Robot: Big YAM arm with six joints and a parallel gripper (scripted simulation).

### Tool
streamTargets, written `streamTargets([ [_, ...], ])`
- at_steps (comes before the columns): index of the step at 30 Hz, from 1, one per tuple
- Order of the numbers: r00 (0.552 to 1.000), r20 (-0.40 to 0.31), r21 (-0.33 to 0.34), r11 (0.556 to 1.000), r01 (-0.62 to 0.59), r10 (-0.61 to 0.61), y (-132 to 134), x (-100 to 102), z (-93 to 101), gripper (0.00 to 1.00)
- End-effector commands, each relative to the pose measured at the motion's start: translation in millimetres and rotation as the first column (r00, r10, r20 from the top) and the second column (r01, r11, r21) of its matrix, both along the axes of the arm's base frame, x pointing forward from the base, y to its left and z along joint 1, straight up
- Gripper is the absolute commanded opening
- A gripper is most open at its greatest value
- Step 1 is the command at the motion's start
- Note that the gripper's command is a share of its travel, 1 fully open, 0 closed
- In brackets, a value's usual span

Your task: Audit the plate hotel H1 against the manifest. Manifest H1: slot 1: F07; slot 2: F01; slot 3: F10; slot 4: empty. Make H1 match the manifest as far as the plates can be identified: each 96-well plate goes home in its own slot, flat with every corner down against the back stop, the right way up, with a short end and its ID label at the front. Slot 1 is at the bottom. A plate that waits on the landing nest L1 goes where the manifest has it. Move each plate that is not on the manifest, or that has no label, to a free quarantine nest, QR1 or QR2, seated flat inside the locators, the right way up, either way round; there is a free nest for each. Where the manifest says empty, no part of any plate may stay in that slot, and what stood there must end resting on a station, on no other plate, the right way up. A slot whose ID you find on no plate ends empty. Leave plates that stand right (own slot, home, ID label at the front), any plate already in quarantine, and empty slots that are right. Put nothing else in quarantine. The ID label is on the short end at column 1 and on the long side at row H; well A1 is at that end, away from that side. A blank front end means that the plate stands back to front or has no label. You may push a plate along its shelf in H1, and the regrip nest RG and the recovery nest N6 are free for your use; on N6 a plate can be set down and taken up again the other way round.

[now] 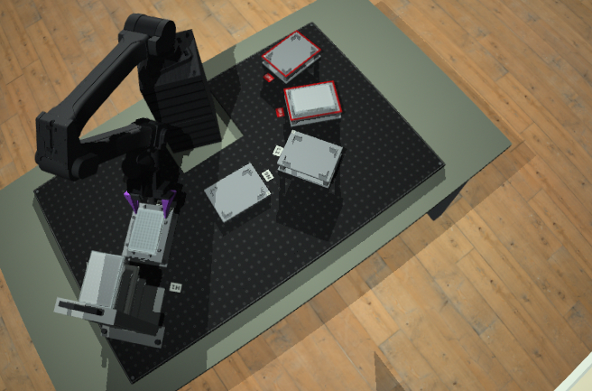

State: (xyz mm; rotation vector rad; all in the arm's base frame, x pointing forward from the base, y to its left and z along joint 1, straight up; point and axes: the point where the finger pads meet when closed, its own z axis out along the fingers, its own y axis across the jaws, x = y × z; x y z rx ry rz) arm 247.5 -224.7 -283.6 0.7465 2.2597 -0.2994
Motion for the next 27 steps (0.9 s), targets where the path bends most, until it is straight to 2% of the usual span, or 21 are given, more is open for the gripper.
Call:
streamTargets([
  [1, 1.0, 0.002, -0.004, 1.0, -0.002, 0.002, 0.6, -1.2, 3.7, 0.93],
  [6, 1.0, 0.002, -0.004, 1.0, -0.002, 0.002, 0.6, -1.2, 3.7, 0.93],
  [7, 1.0, 0.002, -0.004, 1.0, -0.002, 0.002, 0.6, -1.2, 3.7, 1.0],
  [21, 1.0, 0.002, -0.004, 1.0, -0.002, 0.002, 0.6, -1.2, 3.7, 1.0],
  [23, 1.0, -0.005, -0.006, 1.0, -0.001, 0.001, -0.4, -4.8, 12.9, 1.0],
  [27, 1.0, -0.012, 0.002, 1.0, -0.001, 0.001, 1.7, -6.5, 17.6, 1.0],
])
